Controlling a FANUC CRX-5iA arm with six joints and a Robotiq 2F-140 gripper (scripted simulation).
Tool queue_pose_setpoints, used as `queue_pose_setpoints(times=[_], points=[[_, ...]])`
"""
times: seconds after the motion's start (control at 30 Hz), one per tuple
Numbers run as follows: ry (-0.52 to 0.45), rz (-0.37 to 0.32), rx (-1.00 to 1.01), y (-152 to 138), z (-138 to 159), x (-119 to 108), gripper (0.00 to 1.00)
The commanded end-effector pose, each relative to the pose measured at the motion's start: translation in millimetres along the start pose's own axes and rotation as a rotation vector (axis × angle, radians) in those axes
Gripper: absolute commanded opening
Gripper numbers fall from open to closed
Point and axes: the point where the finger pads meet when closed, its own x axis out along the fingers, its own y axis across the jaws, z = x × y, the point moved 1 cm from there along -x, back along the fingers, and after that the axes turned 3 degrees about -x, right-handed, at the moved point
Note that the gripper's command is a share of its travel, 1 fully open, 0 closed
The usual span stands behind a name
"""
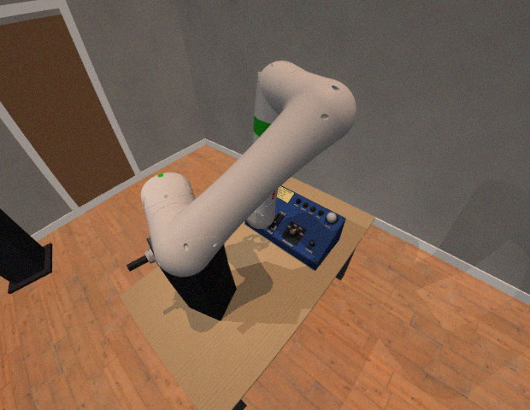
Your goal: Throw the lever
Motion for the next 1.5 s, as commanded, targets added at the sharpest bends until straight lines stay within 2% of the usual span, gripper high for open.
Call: queue_pose_setpoints(times=[0.0,1.47], points=[[0.0,0.0,0.0,-0.1,-0.1,0.0,0.44],[0.0,0.0,0.0,-0.1,-0.1,3.7,0.44]])
